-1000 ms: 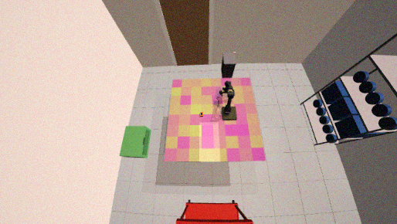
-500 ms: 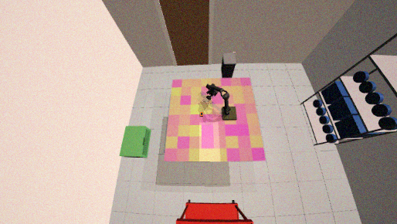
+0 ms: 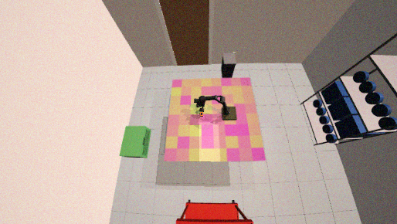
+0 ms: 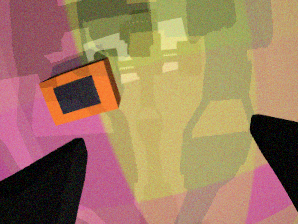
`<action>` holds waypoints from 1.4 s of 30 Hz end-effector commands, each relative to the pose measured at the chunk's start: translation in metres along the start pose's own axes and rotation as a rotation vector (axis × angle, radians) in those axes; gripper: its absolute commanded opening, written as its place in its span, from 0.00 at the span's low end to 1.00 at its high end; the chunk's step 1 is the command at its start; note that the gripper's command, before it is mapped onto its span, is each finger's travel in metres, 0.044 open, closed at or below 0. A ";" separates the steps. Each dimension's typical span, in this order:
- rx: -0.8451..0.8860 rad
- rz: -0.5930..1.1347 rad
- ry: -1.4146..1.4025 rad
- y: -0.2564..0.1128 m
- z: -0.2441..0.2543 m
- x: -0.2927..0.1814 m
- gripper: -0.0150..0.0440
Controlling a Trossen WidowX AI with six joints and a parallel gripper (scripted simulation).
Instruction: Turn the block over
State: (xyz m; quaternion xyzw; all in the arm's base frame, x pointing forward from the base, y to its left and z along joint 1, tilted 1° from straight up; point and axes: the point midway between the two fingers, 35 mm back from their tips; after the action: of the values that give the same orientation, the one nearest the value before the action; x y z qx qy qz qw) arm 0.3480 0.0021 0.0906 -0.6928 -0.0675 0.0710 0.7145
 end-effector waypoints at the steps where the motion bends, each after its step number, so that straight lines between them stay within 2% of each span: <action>1: -0.015 -0.023 -0.122 -0.003 0.049 0.019 1.00; 7: -0.016 -0.027 -0.147 -0.003 0.063 0.020 1.00; 11: -0.016 -0.026 -0.147 0.029 0.063 0.021 1.00; 19: -0.016 -0.026 -0.147 0.046 0.064 0.021 1.00; 42: -0.016 -0.026 -0.147 0.078 0.063 0.022 1.00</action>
State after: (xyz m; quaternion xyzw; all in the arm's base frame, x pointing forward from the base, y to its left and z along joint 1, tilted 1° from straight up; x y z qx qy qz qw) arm 0.3568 0.0709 0.0202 -0.6889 -0.1306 0.1126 0.7040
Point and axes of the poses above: the point midway between the two fingers, 35 mm back from their tips, its own y axis out along the fingers, its own z axis across the jaws, x = y × z, and after that the axes turned 9 degrees about -y, right-handed
